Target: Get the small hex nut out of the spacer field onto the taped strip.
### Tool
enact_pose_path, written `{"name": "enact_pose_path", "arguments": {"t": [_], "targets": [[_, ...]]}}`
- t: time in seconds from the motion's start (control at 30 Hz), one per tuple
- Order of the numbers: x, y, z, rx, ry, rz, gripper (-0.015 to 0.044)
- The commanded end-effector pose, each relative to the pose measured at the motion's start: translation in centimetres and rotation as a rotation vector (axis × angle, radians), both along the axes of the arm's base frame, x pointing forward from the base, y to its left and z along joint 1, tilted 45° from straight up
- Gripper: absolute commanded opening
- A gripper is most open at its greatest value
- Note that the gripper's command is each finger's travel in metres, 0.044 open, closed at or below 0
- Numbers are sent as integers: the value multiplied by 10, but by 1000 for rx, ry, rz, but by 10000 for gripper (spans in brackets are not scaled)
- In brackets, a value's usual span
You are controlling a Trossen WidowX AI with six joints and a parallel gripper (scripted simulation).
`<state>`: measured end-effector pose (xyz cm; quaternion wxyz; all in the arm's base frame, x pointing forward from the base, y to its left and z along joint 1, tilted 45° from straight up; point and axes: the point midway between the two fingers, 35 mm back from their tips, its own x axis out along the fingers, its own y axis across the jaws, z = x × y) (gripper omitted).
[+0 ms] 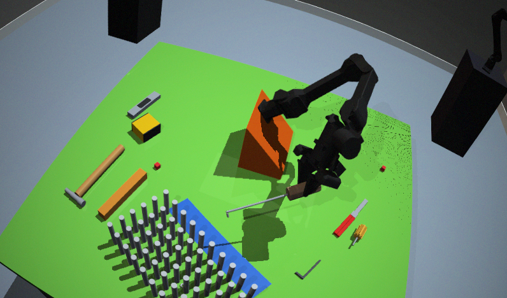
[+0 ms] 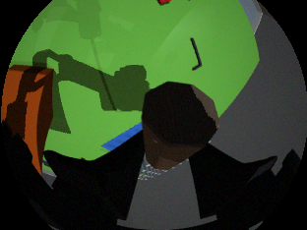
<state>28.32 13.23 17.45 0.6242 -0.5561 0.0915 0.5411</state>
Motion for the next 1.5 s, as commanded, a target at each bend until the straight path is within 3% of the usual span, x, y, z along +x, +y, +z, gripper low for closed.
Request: {"name": "enact_pose_path", "arguments": {"t": [0.0, 0.5, 0.8, 1.47], "targets": [[4, -7, -5, -86, -72, 81, 0], [14, -26, -24, -361, -284, 406, 0], [15, -25, -27, -374, -292, 422, 0], [8, 59, -110, -375, -288, 424, 0]]}}
